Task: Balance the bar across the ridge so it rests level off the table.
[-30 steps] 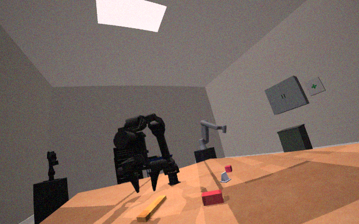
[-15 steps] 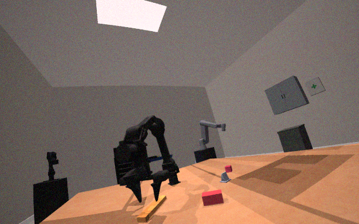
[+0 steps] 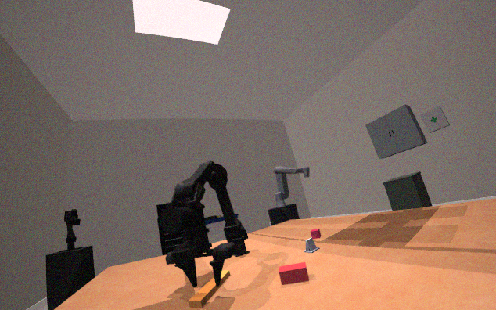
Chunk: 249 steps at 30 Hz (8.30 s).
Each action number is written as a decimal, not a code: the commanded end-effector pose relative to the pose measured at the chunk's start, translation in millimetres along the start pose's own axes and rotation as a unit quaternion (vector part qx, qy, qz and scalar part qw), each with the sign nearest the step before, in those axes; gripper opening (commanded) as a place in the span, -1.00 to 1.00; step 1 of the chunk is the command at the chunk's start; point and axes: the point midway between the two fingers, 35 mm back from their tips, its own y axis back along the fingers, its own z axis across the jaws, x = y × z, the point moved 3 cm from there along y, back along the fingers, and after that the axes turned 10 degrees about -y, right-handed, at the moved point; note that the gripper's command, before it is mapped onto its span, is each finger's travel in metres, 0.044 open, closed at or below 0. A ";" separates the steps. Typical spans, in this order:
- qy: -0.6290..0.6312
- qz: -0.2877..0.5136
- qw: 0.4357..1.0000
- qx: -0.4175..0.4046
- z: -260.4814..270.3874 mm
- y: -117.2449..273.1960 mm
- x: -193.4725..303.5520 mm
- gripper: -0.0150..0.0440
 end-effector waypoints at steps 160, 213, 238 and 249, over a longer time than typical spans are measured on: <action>0.355 0.009 0.935 -0.014 242.0 81.9 220.4 -0.49; 0.393 0.010 0.919 -0.016 258.5 41.1 264.4 -0.49; 0.393 0.010 0.919 -0.016 258.6 39.2 264.4 -0.49; 0.393 0.010 0.919 -0.016 258.6 38.3 264.5 -0.49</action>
